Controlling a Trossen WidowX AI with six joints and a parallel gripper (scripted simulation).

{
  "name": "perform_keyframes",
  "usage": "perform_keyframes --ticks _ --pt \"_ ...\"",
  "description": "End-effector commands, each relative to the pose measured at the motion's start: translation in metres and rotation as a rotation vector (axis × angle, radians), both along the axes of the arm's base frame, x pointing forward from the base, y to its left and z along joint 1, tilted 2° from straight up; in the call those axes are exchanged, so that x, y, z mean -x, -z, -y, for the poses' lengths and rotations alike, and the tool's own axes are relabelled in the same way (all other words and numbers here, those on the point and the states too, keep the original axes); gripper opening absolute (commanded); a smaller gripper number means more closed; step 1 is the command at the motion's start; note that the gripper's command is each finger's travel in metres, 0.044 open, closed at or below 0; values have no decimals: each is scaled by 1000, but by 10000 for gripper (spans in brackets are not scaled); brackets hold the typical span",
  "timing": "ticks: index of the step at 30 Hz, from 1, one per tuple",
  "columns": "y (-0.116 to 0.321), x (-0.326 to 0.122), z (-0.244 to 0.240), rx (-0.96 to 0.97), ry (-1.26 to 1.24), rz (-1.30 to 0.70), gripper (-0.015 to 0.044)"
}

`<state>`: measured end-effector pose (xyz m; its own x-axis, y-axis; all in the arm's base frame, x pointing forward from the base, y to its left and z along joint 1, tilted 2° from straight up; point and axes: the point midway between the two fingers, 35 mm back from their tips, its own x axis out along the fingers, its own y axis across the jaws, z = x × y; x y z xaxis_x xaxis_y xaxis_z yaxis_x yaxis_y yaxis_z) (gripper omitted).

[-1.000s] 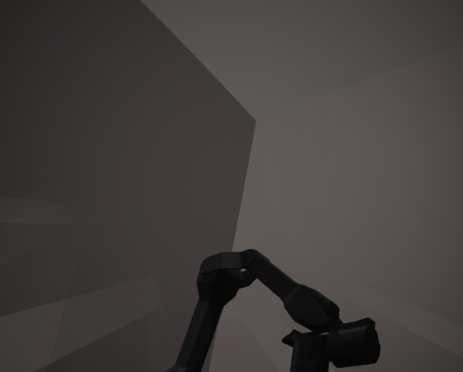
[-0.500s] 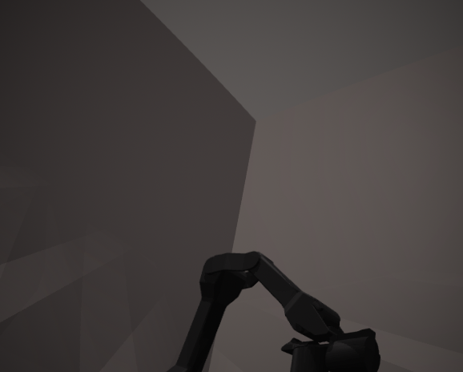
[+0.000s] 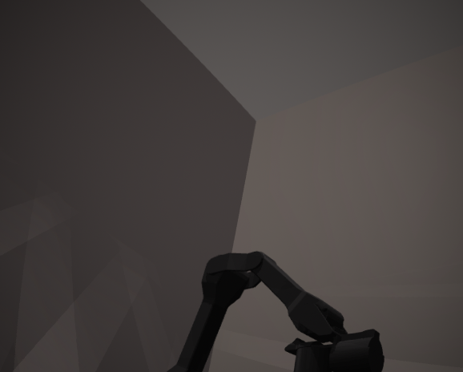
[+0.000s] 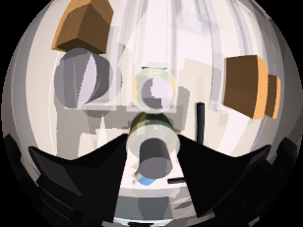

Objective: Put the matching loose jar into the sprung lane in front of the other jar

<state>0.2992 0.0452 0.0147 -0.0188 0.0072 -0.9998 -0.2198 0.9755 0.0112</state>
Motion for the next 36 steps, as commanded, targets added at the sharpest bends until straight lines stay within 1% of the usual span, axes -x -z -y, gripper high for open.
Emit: perform_keyframes --ticks 1,36 --pt "-2 -6 -1 1 -2 12 0" --pt "-2 -23 -5 1 -2 14 0"
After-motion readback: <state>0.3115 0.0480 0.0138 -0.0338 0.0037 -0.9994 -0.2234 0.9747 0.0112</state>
